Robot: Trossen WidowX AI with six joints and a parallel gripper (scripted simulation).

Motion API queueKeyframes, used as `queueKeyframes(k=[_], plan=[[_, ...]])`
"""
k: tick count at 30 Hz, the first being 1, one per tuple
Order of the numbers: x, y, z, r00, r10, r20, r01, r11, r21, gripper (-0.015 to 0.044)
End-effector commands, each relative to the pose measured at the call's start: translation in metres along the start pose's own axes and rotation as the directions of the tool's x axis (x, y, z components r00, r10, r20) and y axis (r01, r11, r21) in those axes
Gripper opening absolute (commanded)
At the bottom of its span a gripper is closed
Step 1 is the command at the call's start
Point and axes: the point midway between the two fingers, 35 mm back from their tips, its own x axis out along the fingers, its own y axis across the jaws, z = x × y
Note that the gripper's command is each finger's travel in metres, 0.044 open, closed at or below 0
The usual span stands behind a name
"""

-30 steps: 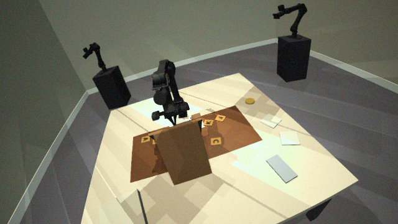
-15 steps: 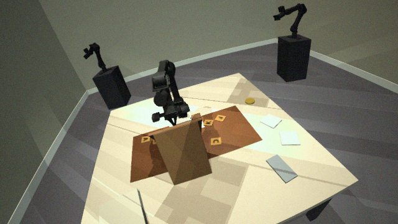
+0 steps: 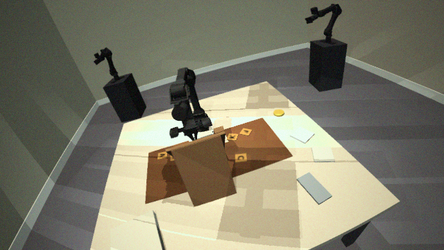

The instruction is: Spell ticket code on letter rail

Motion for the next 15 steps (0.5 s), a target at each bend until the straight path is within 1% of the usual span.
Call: queueKeyframes(k=[1,15], plan=[[0.0046,-0.0011,0.0022,1.000,-0.003,-0.007,0.003,1.000,0.003,0.0000],[0.0099,-0.0015,0.0066,1.000,-0.003,-0.007,0.003,1.000,0.003,0.0000]])
